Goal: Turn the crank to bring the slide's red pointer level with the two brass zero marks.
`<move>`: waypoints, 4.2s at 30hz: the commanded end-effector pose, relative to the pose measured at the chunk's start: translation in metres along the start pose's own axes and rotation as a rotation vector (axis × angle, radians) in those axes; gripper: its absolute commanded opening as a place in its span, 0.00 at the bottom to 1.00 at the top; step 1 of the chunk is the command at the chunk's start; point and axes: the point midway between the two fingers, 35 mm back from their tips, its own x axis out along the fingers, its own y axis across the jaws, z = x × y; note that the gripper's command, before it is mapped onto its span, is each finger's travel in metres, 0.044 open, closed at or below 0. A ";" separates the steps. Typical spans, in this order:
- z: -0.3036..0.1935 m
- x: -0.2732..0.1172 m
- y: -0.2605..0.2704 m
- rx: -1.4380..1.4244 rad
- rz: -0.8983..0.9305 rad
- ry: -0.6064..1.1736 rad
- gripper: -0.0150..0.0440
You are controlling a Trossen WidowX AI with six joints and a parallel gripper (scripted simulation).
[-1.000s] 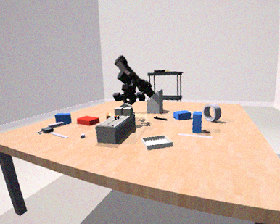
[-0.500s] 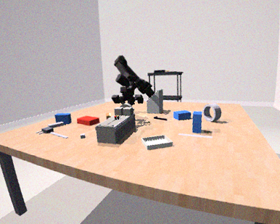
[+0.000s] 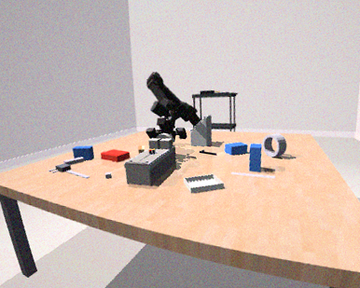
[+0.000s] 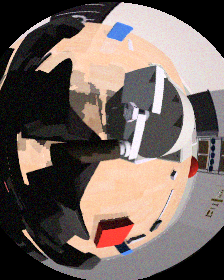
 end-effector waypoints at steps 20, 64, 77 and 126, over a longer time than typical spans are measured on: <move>-0.014 0.013 0.033 -0.002 0.004 0.005 0.25; -0.008 0.006 0.051 -0.001 0.005 0.005 0.25; -0.001 -0.001 0.057 -0.001 0.006 0.005 0.25; 0.015 -0.015 0.056 -0.001 0.011 0.005 0.39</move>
